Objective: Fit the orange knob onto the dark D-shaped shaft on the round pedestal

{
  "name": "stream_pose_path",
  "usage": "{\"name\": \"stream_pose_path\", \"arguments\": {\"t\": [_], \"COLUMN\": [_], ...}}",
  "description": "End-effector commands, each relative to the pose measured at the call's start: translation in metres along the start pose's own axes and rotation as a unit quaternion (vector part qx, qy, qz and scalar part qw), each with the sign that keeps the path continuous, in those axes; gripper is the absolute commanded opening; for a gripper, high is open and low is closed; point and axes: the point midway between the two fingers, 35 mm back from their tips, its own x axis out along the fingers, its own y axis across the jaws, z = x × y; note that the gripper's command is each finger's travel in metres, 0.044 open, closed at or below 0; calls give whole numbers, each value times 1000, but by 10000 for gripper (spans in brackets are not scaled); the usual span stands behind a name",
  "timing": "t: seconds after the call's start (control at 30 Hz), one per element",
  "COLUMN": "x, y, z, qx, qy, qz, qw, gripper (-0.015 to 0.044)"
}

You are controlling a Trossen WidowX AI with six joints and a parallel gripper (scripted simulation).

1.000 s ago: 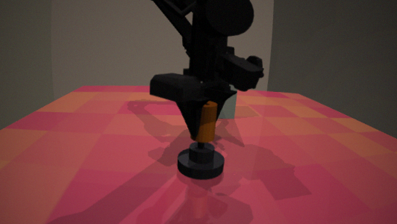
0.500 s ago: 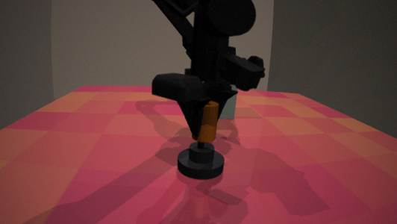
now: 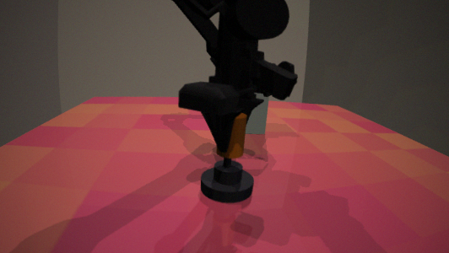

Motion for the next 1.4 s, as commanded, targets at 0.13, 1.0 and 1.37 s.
{"name": "stream_pose_path", "arguments": {"t": [0.13,1.0,1.37], "x": [-1,0,-2], "y": [-6,-1,-4], "z": [0,0,0], "qx": [-8,-8,-8], "qy": [-2,-2,-2], "qz": [-2,-2,-2], "qw": [1000,1000,1000], "gripper": [0,0,0]}}
